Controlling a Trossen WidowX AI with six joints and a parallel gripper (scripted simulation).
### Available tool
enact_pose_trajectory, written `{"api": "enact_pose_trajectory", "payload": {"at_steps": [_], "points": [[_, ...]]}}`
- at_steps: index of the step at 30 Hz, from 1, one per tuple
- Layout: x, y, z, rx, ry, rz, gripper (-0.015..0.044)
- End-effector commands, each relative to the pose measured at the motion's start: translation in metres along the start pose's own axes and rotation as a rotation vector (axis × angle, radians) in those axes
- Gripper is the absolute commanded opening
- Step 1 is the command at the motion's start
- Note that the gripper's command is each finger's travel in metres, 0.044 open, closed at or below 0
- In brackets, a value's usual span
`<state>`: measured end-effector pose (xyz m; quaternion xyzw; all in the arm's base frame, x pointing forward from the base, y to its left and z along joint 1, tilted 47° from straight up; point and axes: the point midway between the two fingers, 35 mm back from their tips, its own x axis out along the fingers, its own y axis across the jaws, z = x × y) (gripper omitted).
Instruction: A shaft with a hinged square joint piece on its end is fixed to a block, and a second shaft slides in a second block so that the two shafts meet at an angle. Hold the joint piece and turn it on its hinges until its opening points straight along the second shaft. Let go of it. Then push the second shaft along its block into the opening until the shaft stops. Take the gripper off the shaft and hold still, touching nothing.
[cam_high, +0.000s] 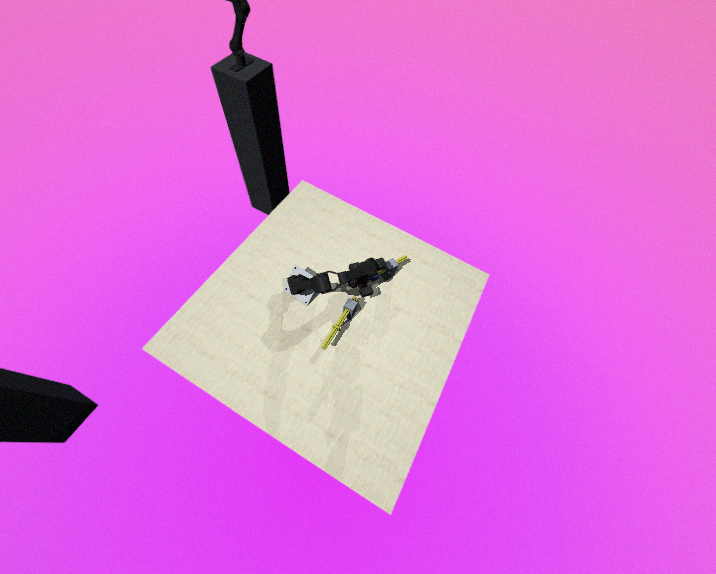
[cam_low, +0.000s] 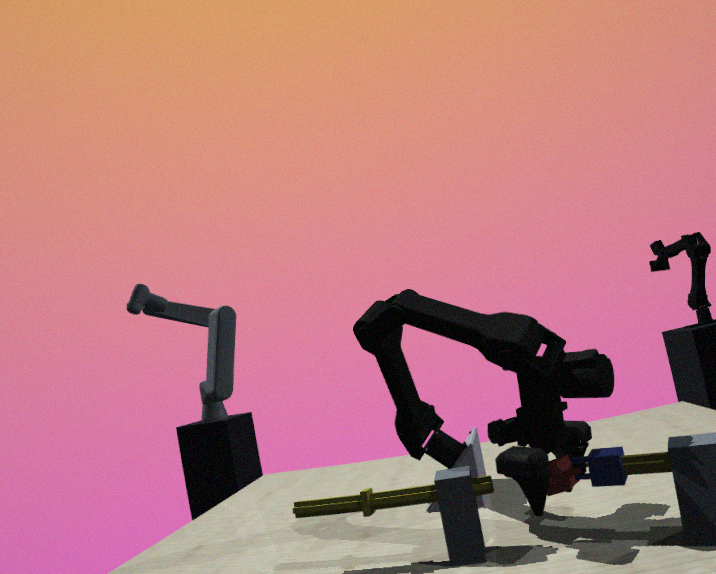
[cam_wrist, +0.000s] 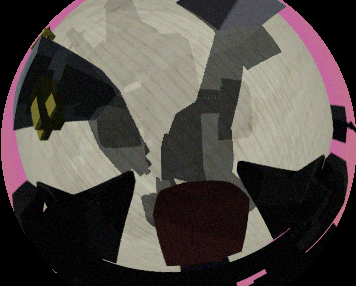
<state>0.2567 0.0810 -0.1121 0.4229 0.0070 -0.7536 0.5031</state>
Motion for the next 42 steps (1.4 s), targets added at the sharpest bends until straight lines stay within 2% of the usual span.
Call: {"api": "enact_pose_trajectory", "payload": {"at_steps": [1,24,26,34,36,42], "points": [[0.000,0.000,0.000,0.000,0.000,0.000,0.0440],[-0.003,0.000,-0.001,-0.002,0.003,0.000,0.0440],[-0.024,0.002,-0.004,-0.015,0.021,-0.006,0.0440],[-0.162,0.002,0.013,-0.107,0.126,-0.044,0.0440],[-0.172,0.002,0.017,-0.116,0.134,-0.047,0.0440],[-0.172,0.002,0.017,-0.116,0.134,-0.047,0.0440]]}}
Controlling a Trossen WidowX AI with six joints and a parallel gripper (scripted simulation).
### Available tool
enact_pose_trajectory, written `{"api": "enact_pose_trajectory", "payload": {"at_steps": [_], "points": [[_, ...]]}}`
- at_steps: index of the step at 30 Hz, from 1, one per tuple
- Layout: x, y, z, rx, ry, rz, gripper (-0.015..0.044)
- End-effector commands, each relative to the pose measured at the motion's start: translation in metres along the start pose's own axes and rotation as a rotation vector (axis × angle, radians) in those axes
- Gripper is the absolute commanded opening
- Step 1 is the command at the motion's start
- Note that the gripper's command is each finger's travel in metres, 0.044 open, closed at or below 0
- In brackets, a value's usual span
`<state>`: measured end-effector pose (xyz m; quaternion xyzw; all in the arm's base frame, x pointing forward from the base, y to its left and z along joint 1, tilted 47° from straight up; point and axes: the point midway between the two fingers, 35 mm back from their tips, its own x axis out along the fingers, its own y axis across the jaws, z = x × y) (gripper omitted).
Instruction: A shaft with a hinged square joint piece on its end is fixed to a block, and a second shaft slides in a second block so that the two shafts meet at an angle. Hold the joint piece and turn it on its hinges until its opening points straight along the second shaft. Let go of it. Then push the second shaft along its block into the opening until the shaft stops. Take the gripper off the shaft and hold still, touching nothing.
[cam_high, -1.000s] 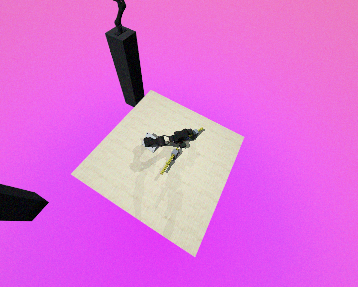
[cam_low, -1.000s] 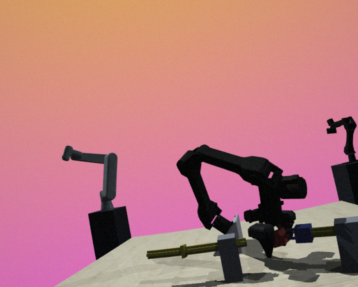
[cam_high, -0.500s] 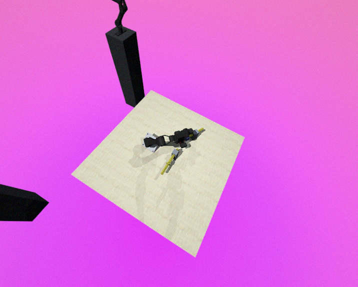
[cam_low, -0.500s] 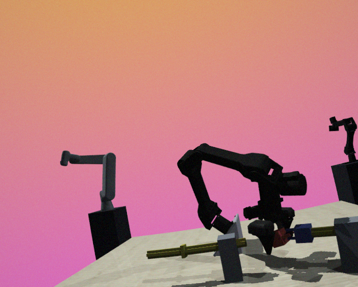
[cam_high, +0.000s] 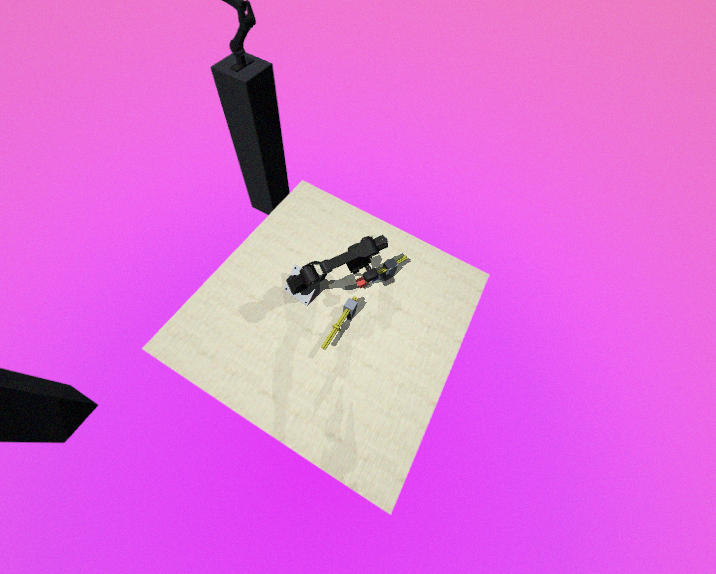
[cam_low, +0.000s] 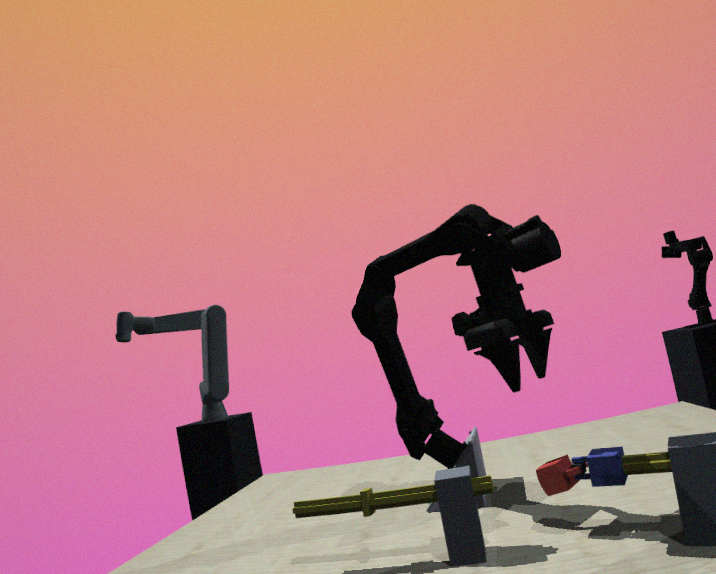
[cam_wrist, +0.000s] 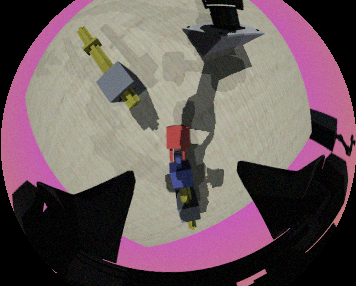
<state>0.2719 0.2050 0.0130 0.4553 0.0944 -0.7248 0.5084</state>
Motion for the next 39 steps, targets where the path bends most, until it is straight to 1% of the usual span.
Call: {"api": "enact_pose_trajectory", "payload": {"at_steps": [1,4,9,14,39], "points": [[0.004,-0.001,0.001,-0.010,-0.027,-0.013,0.0440],[0.012,-0.001,0.006,-0.005,-0.025,-0.009,0.0440],[0.041,-0.006,0.027,0.010,-0.020,0.004,0.0440],[0.045,-0.007,0.030,0.033,-0.019,0.006,0.0440],[0.047,-0.006,0.031,0.781,-0.005,0.012,0.0440]]}}
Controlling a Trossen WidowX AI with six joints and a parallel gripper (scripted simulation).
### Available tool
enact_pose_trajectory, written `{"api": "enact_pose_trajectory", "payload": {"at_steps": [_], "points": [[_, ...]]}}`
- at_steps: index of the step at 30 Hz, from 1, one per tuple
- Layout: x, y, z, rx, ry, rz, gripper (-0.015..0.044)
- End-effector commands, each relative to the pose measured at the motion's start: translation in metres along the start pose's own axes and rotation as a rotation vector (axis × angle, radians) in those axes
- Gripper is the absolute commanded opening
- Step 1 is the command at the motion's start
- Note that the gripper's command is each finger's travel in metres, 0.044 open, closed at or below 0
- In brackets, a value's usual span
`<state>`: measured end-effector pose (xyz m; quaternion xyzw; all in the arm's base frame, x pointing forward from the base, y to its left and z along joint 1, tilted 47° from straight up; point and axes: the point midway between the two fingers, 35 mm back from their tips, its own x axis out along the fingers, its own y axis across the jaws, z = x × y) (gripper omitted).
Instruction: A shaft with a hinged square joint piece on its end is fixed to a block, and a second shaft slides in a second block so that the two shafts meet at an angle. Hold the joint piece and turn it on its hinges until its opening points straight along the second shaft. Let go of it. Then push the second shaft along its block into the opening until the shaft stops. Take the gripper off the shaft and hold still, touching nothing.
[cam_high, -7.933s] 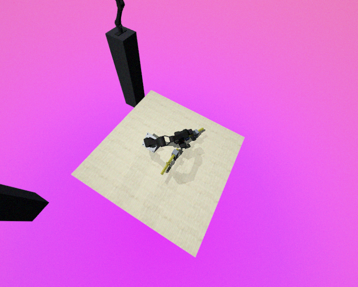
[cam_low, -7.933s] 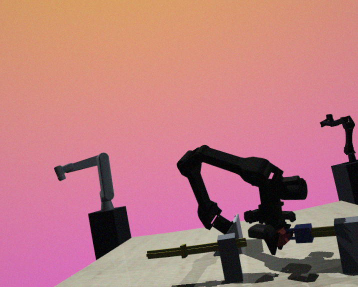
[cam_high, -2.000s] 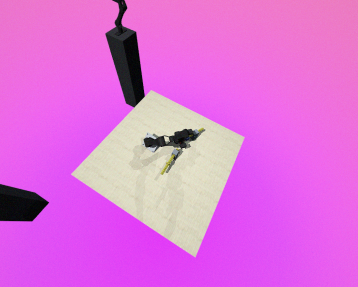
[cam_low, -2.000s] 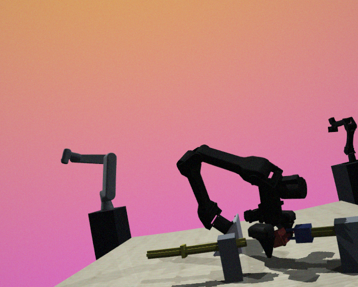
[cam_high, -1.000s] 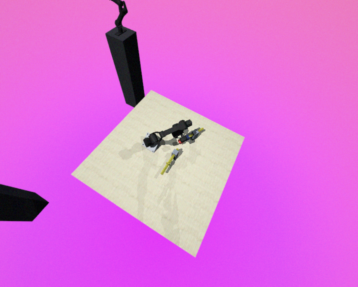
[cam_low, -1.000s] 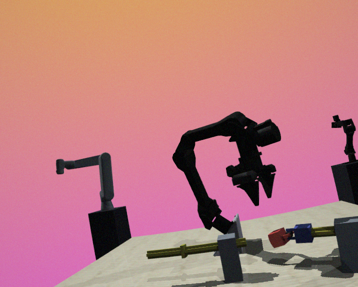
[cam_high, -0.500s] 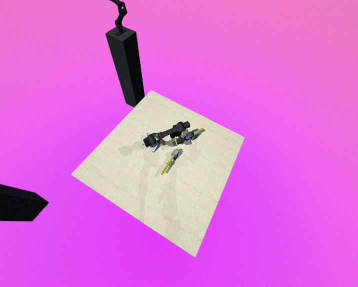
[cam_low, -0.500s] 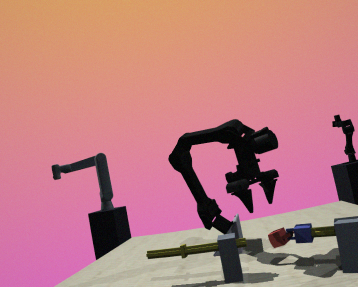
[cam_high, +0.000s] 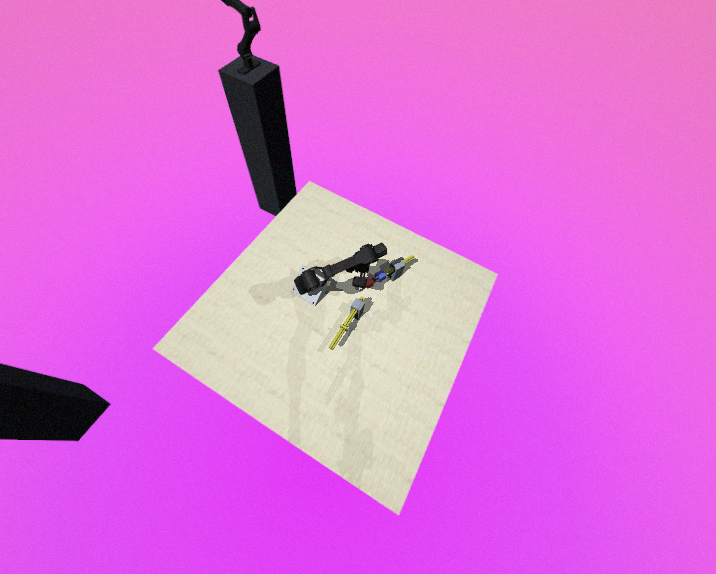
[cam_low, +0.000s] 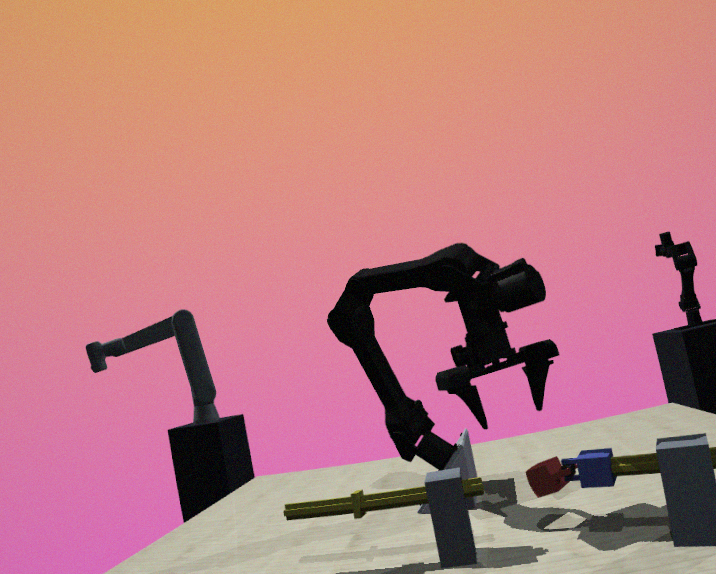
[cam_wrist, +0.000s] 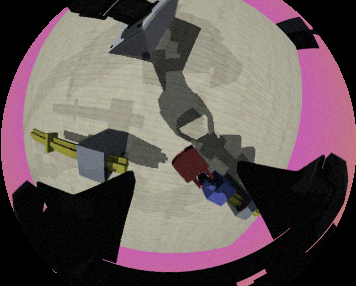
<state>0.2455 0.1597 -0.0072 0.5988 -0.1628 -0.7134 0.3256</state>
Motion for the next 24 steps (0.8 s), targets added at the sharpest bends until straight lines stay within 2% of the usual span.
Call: {"api": "enact_pose_trajectory", "payload": {"at_steps": [1,24], "points": [[0.0007,0.0007,-0.0005,0.114,0.005,0.002,0.0440],[0.0031,0.0013,-0.0005,0.808,0.013,-0.006,0.0440]]}}
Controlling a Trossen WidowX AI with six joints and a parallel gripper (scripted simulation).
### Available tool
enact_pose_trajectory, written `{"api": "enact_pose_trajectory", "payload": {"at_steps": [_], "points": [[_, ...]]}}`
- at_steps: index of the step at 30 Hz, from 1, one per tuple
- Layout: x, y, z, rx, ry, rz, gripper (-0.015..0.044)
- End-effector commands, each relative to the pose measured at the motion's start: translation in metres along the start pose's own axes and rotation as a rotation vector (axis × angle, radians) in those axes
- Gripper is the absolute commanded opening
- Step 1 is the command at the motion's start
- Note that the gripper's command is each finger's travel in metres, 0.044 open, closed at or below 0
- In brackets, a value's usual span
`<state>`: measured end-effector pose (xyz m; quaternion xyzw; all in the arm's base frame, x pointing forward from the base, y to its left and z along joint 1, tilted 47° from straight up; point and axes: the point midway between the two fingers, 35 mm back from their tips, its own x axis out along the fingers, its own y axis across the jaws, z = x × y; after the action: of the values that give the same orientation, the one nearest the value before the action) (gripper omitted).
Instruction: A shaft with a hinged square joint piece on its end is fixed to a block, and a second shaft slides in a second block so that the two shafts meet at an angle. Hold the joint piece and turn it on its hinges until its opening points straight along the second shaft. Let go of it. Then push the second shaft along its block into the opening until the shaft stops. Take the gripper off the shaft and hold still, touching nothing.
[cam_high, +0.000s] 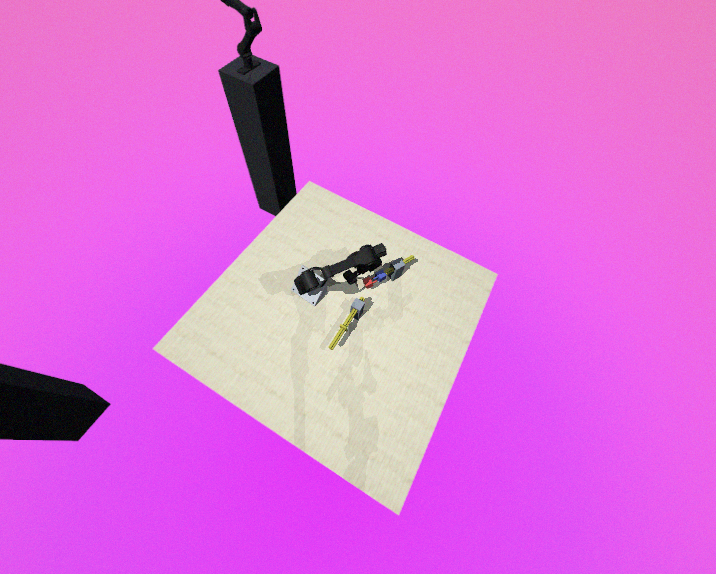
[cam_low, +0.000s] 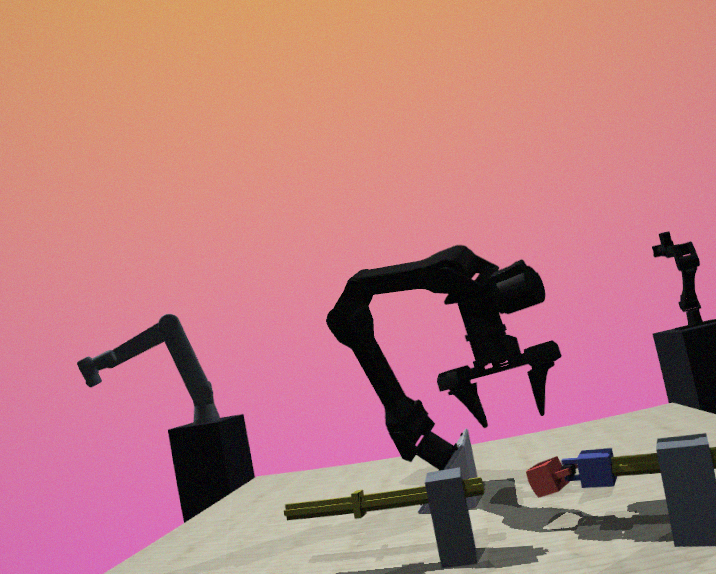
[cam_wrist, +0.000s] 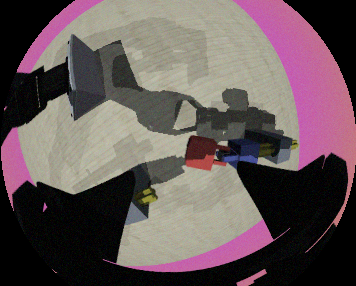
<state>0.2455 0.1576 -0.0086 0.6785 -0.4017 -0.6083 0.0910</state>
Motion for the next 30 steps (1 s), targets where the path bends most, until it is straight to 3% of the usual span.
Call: {"api": "enact_pose_trajectory", "payload": {"at_steps": [1,30], "points": [[0.0006,0.0002,-0.0008,0.115,0.005,-0.002,0.0440],[0.0036,0.0009,-0.0013,0.989,0.004,-0.017,0.0440]]}}
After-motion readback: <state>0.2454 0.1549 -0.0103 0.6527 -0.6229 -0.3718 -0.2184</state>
